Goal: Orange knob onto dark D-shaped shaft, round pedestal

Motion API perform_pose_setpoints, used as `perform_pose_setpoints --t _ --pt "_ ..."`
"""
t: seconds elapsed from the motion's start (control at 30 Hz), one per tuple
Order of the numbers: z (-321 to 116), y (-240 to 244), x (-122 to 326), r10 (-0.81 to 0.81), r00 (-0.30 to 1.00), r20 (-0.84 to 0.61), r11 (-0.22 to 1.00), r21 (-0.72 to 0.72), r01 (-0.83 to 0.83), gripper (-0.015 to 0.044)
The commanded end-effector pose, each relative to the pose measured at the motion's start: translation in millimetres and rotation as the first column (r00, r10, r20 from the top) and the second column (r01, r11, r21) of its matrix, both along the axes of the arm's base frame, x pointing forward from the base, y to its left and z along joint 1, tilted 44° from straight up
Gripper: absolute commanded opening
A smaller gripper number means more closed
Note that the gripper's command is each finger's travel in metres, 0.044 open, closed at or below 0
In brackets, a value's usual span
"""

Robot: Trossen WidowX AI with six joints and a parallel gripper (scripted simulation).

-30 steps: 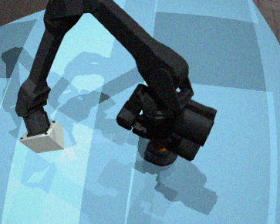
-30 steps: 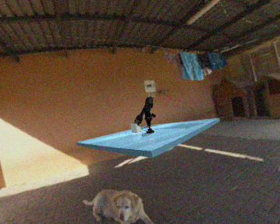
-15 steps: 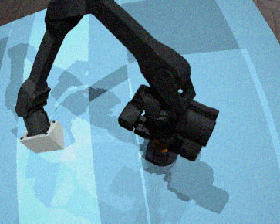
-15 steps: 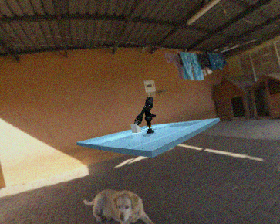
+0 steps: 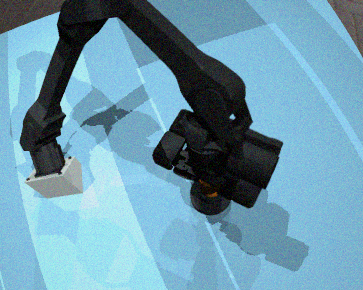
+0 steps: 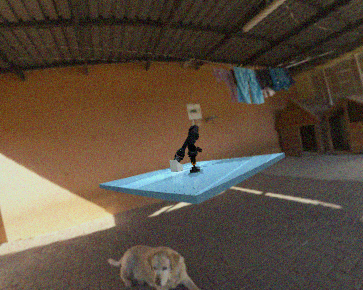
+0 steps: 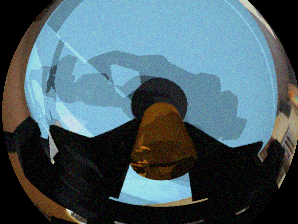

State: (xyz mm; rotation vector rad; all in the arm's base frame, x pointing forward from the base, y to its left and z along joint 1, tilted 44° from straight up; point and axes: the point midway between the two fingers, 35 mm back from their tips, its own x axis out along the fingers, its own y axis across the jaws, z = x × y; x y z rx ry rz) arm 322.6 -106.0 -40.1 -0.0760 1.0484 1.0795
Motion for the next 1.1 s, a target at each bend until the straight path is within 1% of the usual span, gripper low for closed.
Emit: perform_pose_setpoints --t 0.0,0.1,0.3,1.07 --pt "3.3 0.0 -3.4 0.000 1.000 -0.001 1.000 0.006 0.000 0.0000" --pt "4.0 0.0 -4.0 0.019 1.000 0.017 1.000 0.004 -0.019 0.0000" --pt "3.2 0.4 -2.9 0.152 0.978 0.141 0.988 -0.019 -0.151 0.0000" --pt "-0.1 0.9 1.0 0.152 0.978 0.141 0.988 -0.019 -0.151 0.0000"
